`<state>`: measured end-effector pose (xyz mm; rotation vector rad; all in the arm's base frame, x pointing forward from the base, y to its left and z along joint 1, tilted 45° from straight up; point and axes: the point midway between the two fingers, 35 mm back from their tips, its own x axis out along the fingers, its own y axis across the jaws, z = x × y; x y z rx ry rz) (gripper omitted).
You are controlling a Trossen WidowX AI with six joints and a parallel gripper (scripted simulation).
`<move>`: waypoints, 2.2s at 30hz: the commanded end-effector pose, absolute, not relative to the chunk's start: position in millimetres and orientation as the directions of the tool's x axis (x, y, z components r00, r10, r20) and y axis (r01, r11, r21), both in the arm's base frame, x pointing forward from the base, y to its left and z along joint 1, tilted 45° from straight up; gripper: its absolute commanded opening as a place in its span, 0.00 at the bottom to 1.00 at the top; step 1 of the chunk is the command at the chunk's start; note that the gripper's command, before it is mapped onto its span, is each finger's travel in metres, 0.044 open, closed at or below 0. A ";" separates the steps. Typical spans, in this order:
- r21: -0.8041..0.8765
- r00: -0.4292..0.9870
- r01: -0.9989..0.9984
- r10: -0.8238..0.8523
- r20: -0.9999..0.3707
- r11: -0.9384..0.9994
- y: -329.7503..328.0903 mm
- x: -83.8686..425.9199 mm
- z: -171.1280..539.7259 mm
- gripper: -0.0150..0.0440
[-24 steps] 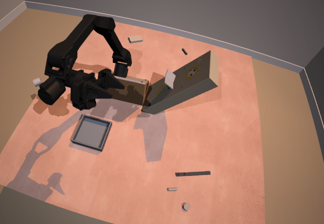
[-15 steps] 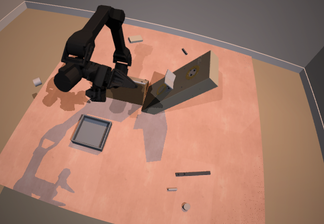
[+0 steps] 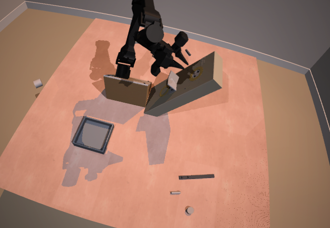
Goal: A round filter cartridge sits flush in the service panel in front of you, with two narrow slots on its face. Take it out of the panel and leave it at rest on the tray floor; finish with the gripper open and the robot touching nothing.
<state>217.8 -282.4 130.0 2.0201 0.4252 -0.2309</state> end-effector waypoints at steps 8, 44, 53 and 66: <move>0.907 0.867 0.412 0.270 -0.419 0.087 -183.4 243.9 141.7 0.42; 0.906 0.865 0.413 0.271 -0.422 0.089 -171.6 285.1 121.4 0.42; 0.908 0.868 0.409 0.270 -0.417 0.087 -167.8 292.5 118.7 0.42; 0.908 0.868 0.409 0.270 -0.417 0.087 -168.2 292.4 118.0 0.42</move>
